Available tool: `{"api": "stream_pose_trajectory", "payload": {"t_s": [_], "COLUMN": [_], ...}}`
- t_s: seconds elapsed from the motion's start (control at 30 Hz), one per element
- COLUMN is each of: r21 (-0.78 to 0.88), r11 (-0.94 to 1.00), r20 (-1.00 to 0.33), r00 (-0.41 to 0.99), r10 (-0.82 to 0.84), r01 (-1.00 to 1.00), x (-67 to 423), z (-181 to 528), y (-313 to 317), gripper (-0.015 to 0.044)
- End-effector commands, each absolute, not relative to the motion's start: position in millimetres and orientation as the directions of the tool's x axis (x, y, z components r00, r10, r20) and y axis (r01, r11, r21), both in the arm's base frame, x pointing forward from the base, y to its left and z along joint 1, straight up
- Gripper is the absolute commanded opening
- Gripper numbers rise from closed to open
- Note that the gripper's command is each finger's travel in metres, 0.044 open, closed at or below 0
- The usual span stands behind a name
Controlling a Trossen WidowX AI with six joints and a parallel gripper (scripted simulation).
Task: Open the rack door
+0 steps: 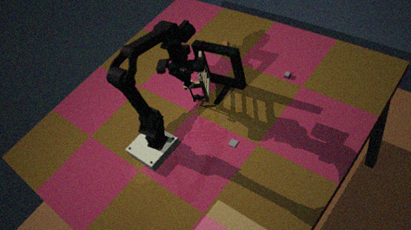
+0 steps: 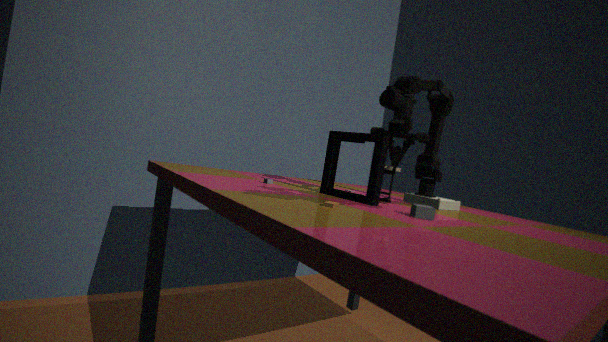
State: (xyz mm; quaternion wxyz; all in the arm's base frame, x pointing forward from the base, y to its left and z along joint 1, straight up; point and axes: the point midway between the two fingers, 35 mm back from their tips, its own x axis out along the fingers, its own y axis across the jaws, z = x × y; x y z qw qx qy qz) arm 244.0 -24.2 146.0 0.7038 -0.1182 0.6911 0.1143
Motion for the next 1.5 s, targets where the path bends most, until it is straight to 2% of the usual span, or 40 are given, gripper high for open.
{"api": "stream_pose_trajectory", "payload": {"t_s": [0.0,1.03,1.47], "r21": [-0.010,0.007,0.008], "r11": [0.968,0.983,0.979], "r20": [-1.000,-1.000,-1.000], "r00": [0.025,0.026,0.026], "r10": [-0.004,0.002,0.002], "r01": [-0.252,0.183,0.204], "x": [244.3,253.3,254.1], "z": [145.9,146.2,146.3], "y": [-18.0,38.2,41.2], "gripper": [0.0017,0.0017,0.0017]}}
